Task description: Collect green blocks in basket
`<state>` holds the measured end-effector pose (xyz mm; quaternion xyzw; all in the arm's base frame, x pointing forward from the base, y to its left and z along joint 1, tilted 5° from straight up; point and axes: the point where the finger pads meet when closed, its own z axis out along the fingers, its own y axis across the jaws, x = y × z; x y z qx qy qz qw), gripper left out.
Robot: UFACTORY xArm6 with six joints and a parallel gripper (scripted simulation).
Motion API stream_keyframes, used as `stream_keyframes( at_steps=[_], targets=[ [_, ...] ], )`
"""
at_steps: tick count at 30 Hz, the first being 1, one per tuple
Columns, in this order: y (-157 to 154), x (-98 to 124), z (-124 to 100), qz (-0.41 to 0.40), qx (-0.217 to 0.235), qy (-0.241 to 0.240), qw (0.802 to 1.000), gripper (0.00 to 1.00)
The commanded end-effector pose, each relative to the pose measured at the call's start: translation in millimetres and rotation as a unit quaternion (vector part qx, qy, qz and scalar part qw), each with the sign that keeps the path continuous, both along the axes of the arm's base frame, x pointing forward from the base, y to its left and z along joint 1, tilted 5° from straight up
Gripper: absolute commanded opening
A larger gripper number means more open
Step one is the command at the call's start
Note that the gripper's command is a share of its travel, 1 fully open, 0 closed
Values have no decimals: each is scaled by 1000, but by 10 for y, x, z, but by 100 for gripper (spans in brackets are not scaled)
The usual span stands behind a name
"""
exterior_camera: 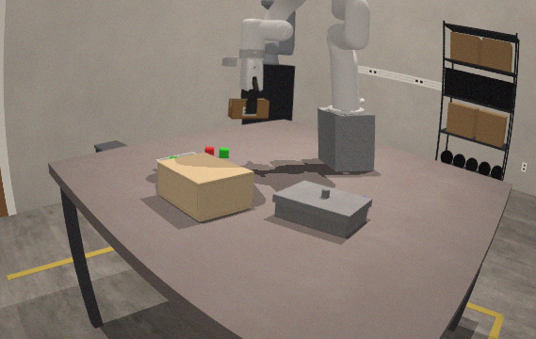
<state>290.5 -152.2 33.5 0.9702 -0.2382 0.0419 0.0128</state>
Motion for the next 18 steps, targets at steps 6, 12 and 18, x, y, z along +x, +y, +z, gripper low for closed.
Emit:
stream_keyframes(
  at_steps=[6, 12, 18],
  targets=[
    [-8, 16, -54, 0, -1, -1, 1000, 62],
    [-11, 21, -117, 0, -1, -1, 1000, 62],
    [-17, 33, -256, 0, -1, -1, 1000, 62]
  ],
)
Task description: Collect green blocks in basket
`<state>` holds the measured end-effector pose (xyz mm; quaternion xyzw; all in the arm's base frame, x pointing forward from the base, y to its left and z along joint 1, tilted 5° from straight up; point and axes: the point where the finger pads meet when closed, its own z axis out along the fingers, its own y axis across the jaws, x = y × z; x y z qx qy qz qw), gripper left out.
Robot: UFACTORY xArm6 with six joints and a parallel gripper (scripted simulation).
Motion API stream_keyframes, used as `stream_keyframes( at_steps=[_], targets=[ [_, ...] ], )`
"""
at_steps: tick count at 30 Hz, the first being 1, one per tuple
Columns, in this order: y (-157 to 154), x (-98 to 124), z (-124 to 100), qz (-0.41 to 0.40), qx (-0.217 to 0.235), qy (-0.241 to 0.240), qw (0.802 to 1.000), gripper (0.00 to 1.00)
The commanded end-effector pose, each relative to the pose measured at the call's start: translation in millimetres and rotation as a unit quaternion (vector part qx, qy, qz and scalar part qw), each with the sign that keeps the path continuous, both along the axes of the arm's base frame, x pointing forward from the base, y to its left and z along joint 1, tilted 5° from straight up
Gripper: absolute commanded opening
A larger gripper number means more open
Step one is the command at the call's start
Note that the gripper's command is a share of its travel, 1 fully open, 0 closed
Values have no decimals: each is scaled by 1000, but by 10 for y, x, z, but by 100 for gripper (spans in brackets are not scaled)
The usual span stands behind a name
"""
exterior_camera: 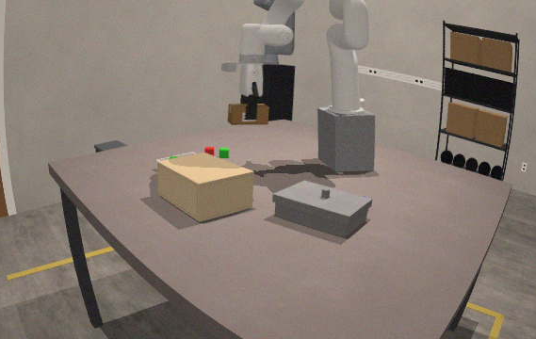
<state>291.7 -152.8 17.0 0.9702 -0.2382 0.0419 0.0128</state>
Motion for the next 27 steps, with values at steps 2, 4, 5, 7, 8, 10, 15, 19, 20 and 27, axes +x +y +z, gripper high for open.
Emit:
stream_keyframes(
  at_steps=[2, 4, 5, 7, 8, 10, 15, 19, 20, 27],
  targets=[
    [-14, 25, -150, 0, -1, -1, 1000, 62],
    [-16, 30, -215, 0, -1, -1, 1000, 62],
    [-18, 33, -250, 0, -1, -1, 1000, 62],
    [-21, 39, -323, 0, -1, -1, 1000, 62],
    [-23, 42, -362, 0, -1, -1, 1000, 62],
    [-23, 42, -362, 0, -1, -1, 1000, 62],
    [-33, 60, -578, 0, -1, -1, 1000, 62],
    [-38, 68, -673, 0, -1, -1, 1000, 62],
    [-39, 69, -686, 0, -1, -1, 1000, 62],
    [-41, 75, -729, 0, -1, -1, 1000, 62]
  ],
)
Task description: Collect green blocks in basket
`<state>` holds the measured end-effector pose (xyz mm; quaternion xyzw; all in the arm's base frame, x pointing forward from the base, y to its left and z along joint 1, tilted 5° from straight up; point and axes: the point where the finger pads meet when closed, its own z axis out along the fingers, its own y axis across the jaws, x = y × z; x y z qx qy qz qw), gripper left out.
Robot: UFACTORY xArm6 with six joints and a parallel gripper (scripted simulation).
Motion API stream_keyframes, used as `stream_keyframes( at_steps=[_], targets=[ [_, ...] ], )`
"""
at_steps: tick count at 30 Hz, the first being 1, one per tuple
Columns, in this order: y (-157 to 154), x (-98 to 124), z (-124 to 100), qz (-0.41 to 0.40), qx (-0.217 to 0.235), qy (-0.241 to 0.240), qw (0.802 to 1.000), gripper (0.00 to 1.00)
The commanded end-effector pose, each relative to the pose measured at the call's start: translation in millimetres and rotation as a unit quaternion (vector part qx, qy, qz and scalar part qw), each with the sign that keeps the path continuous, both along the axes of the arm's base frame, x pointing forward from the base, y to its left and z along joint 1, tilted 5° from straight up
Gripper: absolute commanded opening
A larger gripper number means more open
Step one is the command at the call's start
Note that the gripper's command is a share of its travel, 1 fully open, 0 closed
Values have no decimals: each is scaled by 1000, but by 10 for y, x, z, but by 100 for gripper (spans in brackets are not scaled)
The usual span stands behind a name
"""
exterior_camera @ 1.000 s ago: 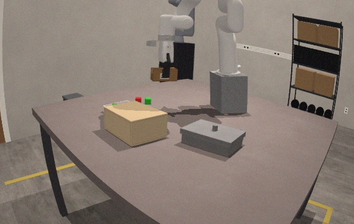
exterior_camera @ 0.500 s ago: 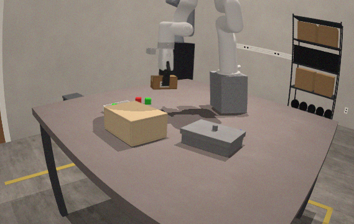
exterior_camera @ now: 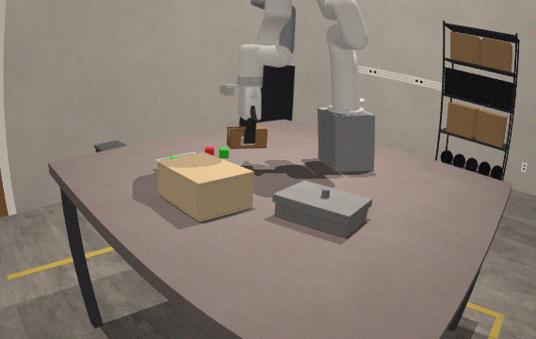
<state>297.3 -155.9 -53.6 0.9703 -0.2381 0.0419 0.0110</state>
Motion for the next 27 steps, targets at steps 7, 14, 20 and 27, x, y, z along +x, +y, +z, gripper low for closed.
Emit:
stream_keyframes(
  at_steps=[7, 14, 20, 27],
  targets=[
    [-12, 24, -74, 0, -3, -1, 1000, 62],
    [-14, 27, -132, 0, -3, -1, 1000, 62],
    [-15, 30, -171, 0, -3, -1, 1000, 62],
    [-19, 35, -253, 0, -3, -1, 1000, 62]
  ],
)
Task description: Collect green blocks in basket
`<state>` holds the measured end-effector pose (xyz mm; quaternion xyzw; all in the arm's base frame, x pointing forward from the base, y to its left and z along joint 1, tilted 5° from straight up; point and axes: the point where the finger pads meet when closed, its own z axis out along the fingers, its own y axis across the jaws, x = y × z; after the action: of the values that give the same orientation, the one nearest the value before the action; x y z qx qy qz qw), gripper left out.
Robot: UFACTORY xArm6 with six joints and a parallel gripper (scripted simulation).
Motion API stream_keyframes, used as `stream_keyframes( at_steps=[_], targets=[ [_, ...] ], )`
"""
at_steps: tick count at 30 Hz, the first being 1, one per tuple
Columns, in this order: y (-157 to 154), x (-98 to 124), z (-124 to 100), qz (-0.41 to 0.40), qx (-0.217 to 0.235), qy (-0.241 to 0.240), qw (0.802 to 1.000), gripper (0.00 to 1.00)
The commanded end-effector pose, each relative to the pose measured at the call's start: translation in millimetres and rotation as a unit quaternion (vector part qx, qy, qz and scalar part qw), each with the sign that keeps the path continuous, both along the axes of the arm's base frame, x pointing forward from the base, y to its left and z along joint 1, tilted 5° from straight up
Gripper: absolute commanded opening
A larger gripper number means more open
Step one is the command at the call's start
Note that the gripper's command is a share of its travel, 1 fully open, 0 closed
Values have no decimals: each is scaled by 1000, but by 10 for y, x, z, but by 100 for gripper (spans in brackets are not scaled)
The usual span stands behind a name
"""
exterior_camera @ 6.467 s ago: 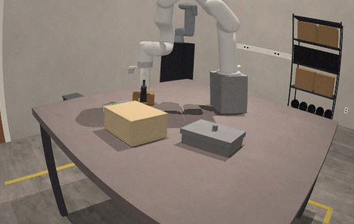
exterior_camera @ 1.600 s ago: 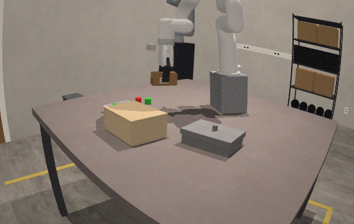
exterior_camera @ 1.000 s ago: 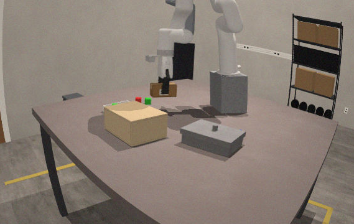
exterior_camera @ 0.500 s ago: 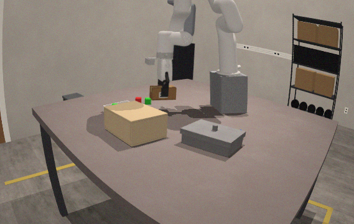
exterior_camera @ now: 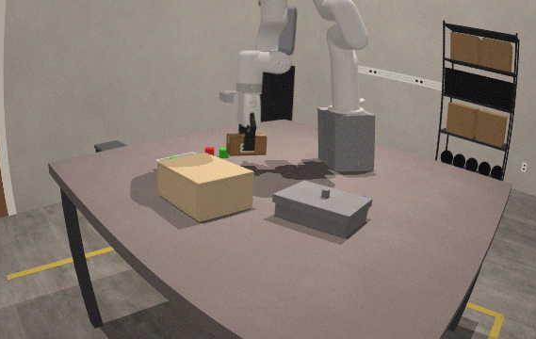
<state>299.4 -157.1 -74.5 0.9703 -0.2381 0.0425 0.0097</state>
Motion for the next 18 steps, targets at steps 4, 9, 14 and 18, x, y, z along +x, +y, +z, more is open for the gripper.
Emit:
stream_keyframes(
  at_steps=[4, 9, 14, 18],
  targets=[
    [-9, 18, -96, 0, -4, 0, 1000, 62],
    [-11, 21, -136, 0, -4, 0, 1000, 62],
    [-14, 27, -205, 0, -4, 0, 1000, 62],
    [-16, 31, -257, 0, -4, 0, 1000, 62]
  ],
)
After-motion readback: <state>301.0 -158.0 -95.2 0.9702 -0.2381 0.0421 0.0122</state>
